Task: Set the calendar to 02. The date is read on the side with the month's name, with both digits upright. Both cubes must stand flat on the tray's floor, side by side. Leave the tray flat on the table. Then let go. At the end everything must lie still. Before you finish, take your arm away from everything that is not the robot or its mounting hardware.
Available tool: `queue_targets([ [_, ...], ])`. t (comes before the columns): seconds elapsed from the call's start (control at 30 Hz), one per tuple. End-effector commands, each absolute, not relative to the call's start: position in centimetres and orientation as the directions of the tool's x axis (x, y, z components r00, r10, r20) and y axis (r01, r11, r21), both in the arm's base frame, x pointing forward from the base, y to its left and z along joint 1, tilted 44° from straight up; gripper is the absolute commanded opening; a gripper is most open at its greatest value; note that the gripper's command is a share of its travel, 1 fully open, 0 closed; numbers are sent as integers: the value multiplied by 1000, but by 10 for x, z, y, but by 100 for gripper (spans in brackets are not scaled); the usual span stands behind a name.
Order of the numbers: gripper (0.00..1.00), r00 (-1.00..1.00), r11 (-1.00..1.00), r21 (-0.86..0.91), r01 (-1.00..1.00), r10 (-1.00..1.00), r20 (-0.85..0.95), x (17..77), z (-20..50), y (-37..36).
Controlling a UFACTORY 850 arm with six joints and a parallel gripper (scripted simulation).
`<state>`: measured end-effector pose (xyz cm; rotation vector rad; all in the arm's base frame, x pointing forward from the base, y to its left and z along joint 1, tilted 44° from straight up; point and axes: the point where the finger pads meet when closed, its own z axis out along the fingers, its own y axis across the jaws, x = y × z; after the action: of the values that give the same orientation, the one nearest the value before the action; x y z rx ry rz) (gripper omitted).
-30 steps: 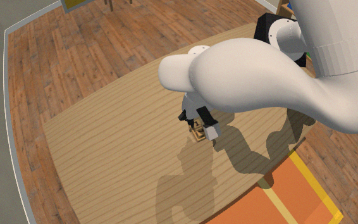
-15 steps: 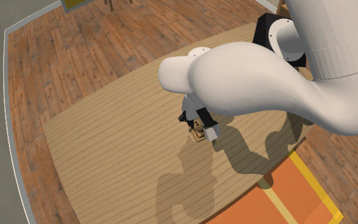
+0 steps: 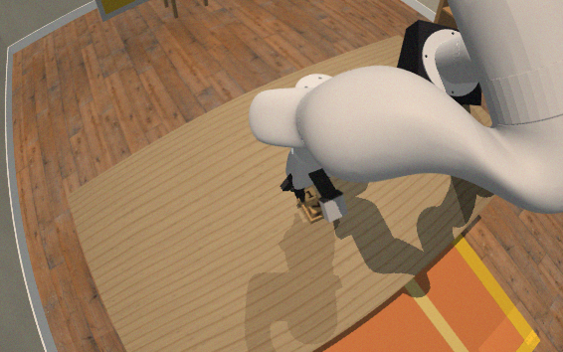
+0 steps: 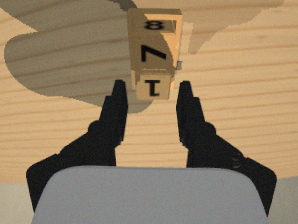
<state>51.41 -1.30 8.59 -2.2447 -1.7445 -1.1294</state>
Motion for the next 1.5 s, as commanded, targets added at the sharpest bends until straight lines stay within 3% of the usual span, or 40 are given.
queue_targets([
  [0.0, 47, 78, -348, 361, 865, 805, 588, 514, 86, -13],
  [1.47, 47, 78, -348, 361, 865, 805, 588, 527, 68, -2],
])
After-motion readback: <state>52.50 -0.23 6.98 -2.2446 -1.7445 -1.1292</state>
